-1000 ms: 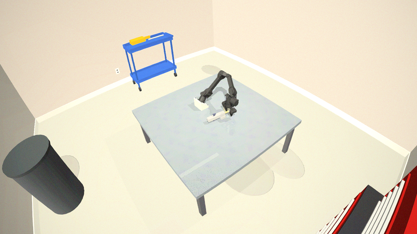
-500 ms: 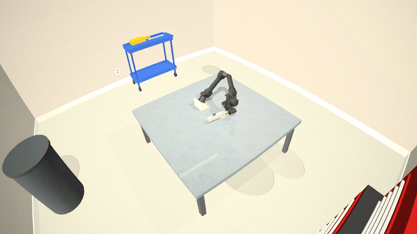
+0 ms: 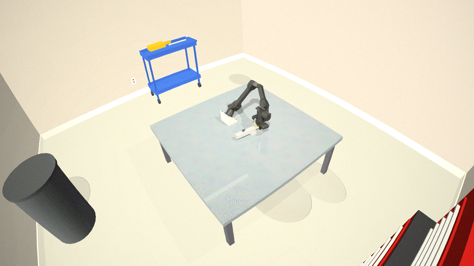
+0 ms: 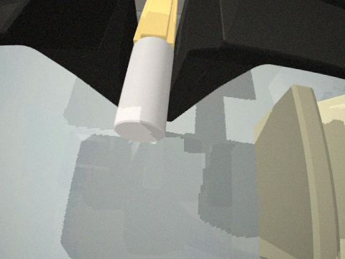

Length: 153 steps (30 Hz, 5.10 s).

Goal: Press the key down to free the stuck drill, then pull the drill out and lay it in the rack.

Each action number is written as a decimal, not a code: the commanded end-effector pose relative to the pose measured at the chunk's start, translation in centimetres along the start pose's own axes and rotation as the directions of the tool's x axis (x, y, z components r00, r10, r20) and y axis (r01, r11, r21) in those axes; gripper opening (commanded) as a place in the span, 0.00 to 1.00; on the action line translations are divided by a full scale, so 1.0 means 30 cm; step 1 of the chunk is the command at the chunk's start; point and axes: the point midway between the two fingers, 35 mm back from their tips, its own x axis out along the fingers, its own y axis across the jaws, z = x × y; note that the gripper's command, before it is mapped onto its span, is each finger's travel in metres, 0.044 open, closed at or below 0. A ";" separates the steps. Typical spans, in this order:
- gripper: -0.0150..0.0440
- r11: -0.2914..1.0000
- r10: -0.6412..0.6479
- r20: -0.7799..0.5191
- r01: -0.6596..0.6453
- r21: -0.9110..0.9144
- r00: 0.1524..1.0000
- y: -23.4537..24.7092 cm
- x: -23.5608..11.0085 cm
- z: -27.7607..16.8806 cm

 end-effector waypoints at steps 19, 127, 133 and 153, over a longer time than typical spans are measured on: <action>0.25 1.000 0.000 0.002 0.000 -0.006 1.000 0.001 -0.008 0.044; 0.25 1.000 -0.001 0.003 0.001 -0.007 1.000 0.008 -0.141 0.215; 0.25 1.000 -0.001 0.003 0.001 -0.007 1.000 0.008 -0.151 0.214; 0.25 1.000 0.000 0.003 0.000 -0.006 1.000 0.060 -0.154 0.219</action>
